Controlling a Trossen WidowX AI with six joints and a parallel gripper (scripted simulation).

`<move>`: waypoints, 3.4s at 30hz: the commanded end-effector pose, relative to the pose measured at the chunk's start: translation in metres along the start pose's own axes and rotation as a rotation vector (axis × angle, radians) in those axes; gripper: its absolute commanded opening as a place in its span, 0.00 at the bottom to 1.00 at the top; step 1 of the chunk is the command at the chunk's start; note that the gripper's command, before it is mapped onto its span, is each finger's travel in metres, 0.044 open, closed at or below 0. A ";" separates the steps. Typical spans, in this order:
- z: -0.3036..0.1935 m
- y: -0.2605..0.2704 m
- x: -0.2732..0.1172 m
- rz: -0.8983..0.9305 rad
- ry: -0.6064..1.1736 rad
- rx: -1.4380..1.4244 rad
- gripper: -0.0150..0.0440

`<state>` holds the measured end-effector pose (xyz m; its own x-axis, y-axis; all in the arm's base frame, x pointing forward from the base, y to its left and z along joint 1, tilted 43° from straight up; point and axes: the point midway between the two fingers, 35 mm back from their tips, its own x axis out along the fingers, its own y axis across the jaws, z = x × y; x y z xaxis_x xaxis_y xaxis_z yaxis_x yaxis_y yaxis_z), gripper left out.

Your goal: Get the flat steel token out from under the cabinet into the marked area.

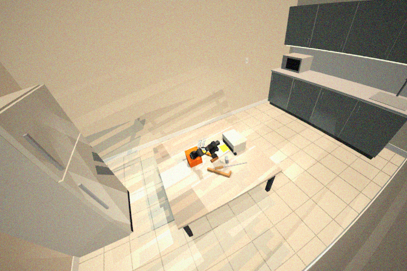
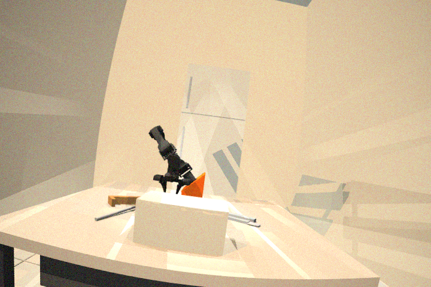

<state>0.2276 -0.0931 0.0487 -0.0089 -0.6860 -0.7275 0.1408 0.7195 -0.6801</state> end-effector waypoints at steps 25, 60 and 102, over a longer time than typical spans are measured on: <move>0.000 0.000 0.000 -0.001 0.000 -0.202 0.71; 0.000 -0.001 0.041 -0.001 0.001 -0.313 0.71; 0.000 -0.003 0.073 -0.007 -0.001 -0.310 0.25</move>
<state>0.2262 -0.1447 -0.0028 -0.0082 -0.6901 -0.7237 -0.1691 0.7143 -0.6791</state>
